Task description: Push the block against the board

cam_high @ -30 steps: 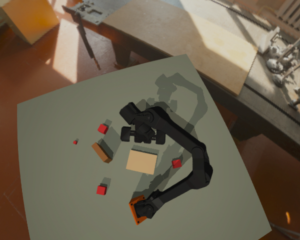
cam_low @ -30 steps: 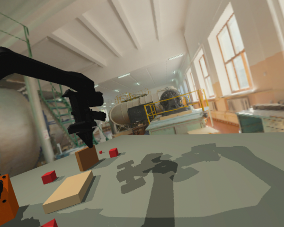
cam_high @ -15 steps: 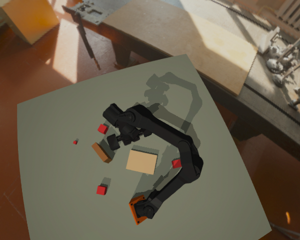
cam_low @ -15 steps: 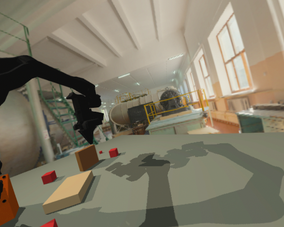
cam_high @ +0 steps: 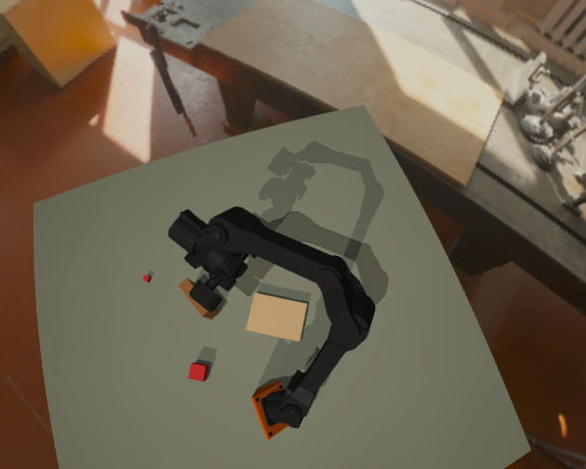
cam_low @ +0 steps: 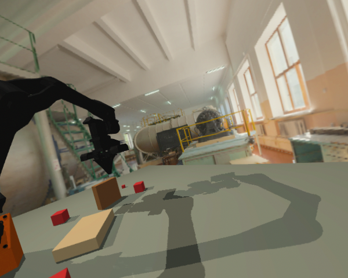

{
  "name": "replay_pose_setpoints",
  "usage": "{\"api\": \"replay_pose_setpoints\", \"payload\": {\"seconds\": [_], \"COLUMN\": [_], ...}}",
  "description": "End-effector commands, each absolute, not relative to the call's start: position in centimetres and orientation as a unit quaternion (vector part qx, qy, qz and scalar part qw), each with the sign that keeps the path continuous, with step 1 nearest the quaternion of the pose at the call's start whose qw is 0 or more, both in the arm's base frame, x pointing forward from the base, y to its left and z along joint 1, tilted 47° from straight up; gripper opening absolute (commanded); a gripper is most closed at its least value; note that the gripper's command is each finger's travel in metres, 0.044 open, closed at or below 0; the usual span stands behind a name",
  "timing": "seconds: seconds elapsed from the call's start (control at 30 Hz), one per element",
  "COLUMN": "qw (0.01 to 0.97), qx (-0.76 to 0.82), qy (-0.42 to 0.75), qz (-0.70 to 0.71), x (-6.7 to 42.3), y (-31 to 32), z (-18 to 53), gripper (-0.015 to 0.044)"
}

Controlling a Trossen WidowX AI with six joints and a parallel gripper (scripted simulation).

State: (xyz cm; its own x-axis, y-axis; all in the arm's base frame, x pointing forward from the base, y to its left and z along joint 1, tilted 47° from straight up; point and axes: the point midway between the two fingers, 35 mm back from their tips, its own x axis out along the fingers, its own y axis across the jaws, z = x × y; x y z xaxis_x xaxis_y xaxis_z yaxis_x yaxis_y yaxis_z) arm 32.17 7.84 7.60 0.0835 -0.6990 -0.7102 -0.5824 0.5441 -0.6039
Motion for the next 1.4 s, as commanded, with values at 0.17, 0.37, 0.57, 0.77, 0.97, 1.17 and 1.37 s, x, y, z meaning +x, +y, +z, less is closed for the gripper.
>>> {"api": "replay_pose_setpoints", "payload": {"seconds": [0.17,0.37,0.57,0.77,0.97,1.17,1.37], "qw": [0.483,0.422,0.357,0.287,0.214,0.141,0.133], "qx": [-0.555,-0.602,-0.643,-0.676,-0.703,-0.721,-0.723], "qy": [0.675,0.666,0.651,0.628,0.6,0.567,0.562], "qz": [0.055,0.124,0.191,0.255,0.317,0.373,0.379], "x": [32.2,31.9,31.6,31.1,30.4,29.7,29.6], "y": [10.4,12.0,13.5,14.9,16.3,17.5,17.6], "z": [5.0,3.3,1.6,-0.2,-2.0,-3.8,-4.0], "gripper": [0.0,0.0,0.0,0.0,0.0,0.0,0.0]}}
